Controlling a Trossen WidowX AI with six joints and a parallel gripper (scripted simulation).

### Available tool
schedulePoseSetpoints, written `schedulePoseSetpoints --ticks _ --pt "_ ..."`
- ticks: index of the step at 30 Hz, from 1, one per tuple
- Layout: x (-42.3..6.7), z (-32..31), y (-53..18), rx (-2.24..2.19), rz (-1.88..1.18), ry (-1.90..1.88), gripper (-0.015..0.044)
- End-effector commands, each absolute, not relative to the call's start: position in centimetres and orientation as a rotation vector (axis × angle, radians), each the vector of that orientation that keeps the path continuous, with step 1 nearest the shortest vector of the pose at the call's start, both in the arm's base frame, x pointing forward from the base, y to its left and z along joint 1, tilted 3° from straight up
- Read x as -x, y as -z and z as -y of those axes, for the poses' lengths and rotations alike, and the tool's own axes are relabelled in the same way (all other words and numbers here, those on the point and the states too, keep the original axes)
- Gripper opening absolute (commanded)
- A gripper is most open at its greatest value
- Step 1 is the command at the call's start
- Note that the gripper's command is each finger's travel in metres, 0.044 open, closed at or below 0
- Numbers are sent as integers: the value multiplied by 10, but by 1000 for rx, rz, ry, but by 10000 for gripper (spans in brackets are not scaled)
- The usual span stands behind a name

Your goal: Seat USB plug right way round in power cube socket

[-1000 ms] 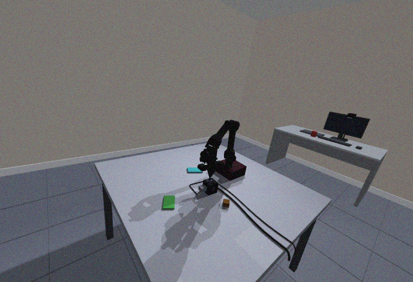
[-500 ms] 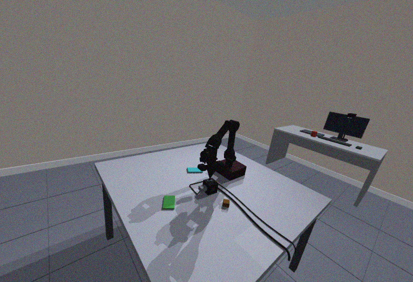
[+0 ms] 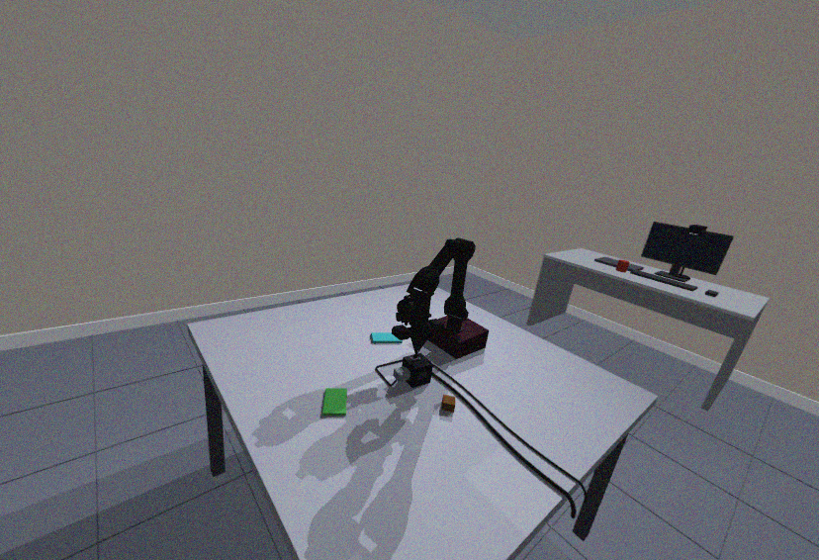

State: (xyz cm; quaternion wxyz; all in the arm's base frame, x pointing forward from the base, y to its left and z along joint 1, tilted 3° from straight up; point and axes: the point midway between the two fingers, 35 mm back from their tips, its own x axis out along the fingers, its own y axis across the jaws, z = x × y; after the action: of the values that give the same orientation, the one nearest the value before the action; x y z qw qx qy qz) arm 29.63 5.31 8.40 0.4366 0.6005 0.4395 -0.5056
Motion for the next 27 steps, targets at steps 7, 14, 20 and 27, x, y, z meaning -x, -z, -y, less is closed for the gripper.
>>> schedulePoseSetpoints --ticks 7,14,20,27 --pt "-296 -53 -84 -1494 -1093 1258 95" --pt "-296 -53 -84 -1494 -1093 1258 95" --pt "-296 -53 -84 -1494 -1093 1258 95" --pt "-296 -53 -89 -1494 -1093 1258 95"
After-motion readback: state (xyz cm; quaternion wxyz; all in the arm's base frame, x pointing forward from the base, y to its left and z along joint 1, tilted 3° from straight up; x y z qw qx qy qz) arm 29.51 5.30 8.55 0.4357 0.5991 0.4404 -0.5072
